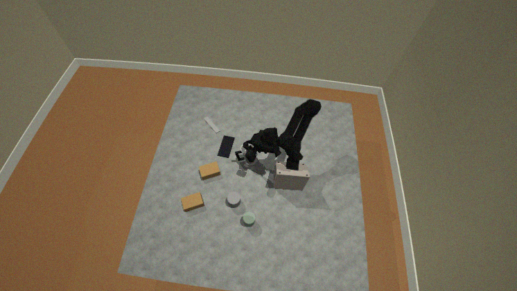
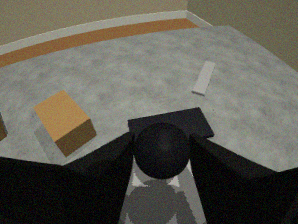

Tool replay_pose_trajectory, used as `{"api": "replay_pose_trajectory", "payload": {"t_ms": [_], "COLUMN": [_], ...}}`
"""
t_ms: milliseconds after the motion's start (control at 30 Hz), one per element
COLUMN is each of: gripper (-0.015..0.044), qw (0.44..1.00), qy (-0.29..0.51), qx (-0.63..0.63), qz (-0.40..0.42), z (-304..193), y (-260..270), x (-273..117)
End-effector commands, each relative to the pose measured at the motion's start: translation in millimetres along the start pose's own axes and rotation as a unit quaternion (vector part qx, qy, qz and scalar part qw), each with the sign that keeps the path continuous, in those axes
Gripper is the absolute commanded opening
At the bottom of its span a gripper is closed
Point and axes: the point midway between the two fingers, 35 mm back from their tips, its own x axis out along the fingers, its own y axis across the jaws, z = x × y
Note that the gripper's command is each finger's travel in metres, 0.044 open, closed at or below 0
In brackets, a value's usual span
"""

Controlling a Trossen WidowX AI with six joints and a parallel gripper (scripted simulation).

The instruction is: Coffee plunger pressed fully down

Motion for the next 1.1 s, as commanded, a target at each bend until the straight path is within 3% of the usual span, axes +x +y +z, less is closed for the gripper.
{"api": "replay_pose_trajectory", "payload": {"t_ms": [0,967,1067], "gripper": [0.0129,0.0129,0.0208], "qw": [1.000,1.000,1.000], "qy": [0.010,0.004,0.004], "qx": [-0.016,-0.005,-0.005], "qz": [-0.004,-0.001,-0.001], "z": [-5.6,-1.1,-1.1], "y": [-0.2,1.4,1.4], "x": [2.8,3.2,3.2]}}
